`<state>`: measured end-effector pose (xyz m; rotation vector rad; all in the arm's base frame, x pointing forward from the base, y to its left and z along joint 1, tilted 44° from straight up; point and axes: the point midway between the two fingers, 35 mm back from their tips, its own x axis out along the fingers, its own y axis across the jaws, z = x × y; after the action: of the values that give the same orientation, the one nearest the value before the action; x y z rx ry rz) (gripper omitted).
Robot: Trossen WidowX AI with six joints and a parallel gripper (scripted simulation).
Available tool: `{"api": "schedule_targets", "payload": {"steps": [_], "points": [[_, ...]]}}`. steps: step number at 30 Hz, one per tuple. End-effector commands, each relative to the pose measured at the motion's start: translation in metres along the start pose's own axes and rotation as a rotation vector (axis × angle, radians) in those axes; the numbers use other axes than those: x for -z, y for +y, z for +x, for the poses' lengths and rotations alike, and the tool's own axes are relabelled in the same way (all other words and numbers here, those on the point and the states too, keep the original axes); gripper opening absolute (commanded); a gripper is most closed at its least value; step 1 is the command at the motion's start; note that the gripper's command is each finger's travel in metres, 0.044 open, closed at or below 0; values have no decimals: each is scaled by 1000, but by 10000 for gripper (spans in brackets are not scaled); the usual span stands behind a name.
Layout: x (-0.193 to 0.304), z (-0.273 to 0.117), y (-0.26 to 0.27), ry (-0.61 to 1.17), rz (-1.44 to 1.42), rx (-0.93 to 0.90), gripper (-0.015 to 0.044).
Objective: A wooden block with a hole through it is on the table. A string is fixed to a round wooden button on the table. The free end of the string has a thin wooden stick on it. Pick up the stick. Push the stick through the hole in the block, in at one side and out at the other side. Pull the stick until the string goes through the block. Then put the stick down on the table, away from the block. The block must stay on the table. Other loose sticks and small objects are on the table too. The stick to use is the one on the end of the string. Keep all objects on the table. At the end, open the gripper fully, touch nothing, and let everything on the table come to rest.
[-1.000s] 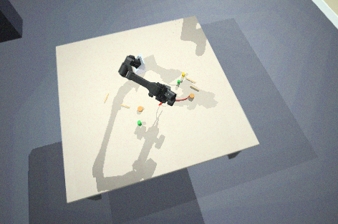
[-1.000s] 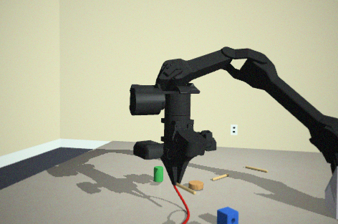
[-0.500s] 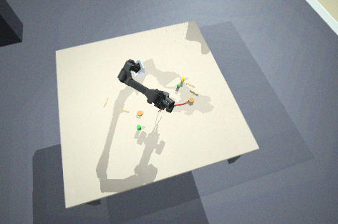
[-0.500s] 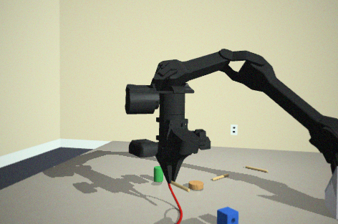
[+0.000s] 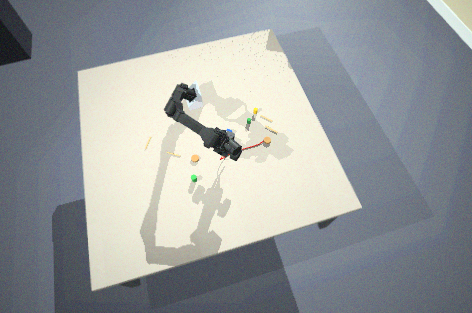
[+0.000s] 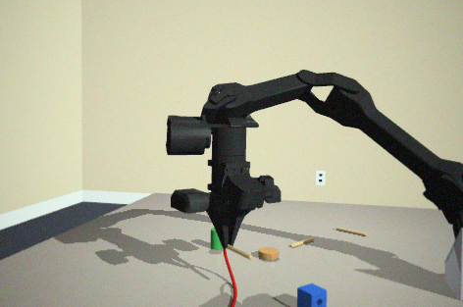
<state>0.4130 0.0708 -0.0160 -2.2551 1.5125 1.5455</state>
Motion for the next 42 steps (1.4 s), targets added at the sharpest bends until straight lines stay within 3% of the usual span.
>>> {"api": "schedule_targets", "payload": {"steps": [1, 24, 42], "points": [[7, -1, 0, 5, -3, -1, 0], [36, 0, 3, 10, -8, -5, 0], [32, 10, 11, 16, -8, -6, 0]]}}
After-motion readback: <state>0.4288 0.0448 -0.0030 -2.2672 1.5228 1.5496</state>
